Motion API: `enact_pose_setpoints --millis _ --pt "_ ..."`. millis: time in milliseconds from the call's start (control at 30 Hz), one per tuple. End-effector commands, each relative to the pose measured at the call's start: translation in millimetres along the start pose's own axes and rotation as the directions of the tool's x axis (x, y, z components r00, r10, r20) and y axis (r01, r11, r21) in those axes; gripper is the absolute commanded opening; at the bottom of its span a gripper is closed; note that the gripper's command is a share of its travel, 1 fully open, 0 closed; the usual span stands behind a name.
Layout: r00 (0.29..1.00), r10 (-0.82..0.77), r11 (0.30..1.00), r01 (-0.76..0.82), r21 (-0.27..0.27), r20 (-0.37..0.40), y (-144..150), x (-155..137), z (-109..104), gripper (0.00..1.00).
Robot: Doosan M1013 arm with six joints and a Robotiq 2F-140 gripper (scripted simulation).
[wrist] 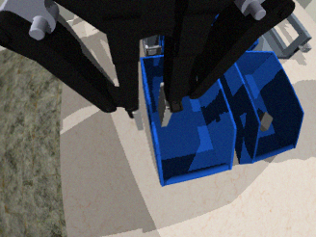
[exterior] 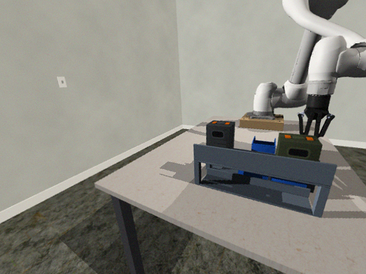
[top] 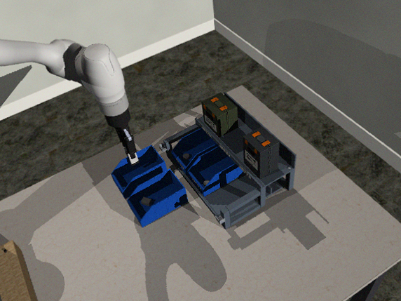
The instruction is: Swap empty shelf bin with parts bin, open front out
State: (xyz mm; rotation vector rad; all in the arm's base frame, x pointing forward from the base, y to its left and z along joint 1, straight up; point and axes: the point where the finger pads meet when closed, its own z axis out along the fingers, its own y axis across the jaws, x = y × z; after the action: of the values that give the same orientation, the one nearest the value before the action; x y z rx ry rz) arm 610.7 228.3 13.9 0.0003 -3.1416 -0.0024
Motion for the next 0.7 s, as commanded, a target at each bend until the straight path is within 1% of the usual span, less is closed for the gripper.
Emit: enact_pose_setpoints --millis 0,400,667 --pt "1.000 0.000 1.000 0.000 0.000 0.000 0.0 0.0 -0.8 0.24" --pt "1.000 0.000 1.000 0.000 0.000 0.000 0.0 0.0 -6.7 0.24" --pt "1.000 0.000 1.000 0.000 0.000 0.000 0.0 0.0 -15.2 0.24"
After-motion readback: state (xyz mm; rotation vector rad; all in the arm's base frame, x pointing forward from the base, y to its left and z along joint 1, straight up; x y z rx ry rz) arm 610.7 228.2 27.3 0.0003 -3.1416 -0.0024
